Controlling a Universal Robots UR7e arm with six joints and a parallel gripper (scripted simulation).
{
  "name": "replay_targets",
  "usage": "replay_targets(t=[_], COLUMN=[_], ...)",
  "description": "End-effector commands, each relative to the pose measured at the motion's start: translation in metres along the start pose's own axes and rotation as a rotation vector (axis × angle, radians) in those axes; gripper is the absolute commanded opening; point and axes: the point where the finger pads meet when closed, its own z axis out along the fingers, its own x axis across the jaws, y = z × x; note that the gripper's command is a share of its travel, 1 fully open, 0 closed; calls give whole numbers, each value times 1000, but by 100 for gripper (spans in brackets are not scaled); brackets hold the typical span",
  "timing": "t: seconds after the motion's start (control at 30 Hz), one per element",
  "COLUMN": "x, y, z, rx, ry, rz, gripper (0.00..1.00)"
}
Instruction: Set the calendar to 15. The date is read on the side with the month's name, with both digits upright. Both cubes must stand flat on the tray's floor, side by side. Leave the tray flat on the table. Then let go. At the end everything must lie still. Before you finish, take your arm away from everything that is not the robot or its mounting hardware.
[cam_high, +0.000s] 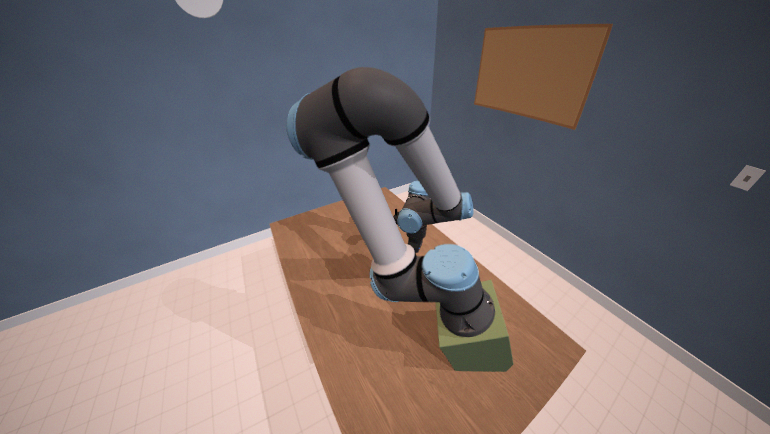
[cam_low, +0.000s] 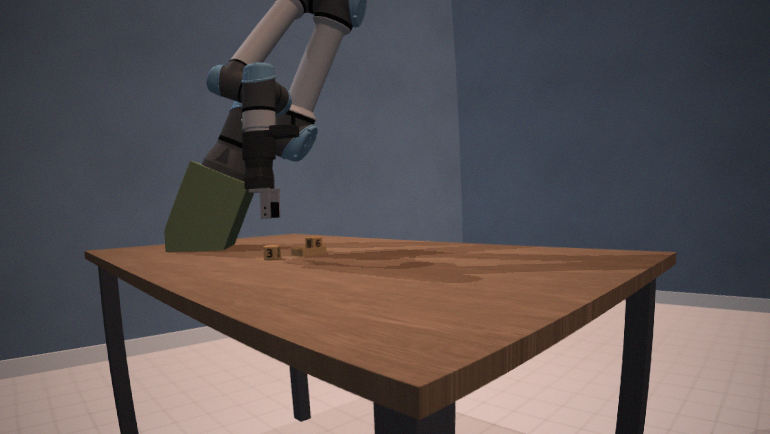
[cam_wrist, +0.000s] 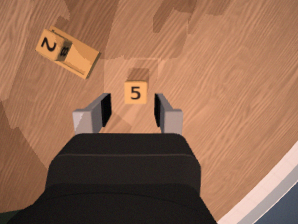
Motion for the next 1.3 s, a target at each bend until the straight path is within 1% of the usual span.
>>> replay_targets(t=[0.0, 0.7, 1.13, 1.27], x=[0, 0, 0, 1], y=[0, 0, 0, 0], z=[0, 1, 11, 17], rx=[0, 0, 0, 0], ry=[1, 1, 1, 1], rz=[0, 0, 0, 0], gripper=[87, 87, 87, 87])
